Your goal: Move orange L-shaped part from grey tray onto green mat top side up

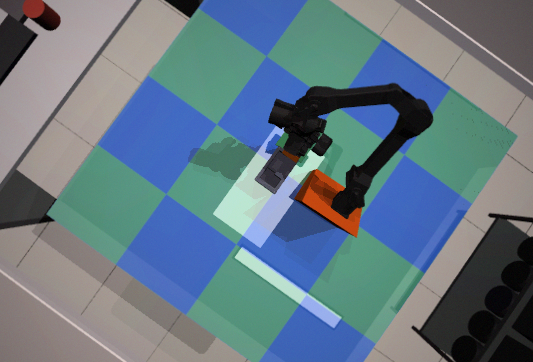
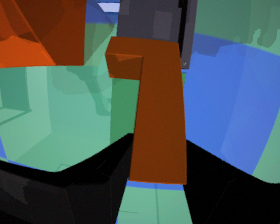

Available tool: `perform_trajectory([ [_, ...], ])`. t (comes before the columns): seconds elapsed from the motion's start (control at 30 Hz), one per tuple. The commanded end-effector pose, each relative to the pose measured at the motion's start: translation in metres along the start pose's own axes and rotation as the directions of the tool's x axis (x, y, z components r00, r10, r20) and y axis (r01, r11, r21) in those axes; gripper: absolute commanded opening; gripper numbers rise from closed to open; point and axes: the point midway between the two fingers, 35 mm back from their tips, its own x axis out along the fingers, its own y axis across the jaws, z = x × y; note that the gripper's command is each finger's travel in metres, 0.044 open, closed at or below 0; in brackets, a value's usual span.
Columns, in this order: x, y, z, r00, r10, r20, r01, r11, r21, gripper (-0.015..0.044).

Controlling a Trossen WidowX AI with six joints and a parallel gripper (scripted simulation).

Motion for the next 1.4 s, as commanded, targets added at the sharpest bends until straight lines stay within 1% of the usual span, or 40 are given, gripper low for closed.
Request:
perform_trajectory([
  [0.0,-0.002,0.001,-0.019,1.000,-0.010,-0.003,0.010,1.000,0.005,0.0000],
  [0.27,-0.002,0.005,-0.050,1.000,-0.010,-0.004,0.010,1.000,0.005,0.0000],
  [0.53,0.001,0.005,-0.051,1.000,-0.010,-0.004,0.010,1.000,0.005,0.0000],
  [1.37,0.040,0.005,-0.051,1.000,-0.011,-0.005,0.011,1.000,0.006,0.0000],
])
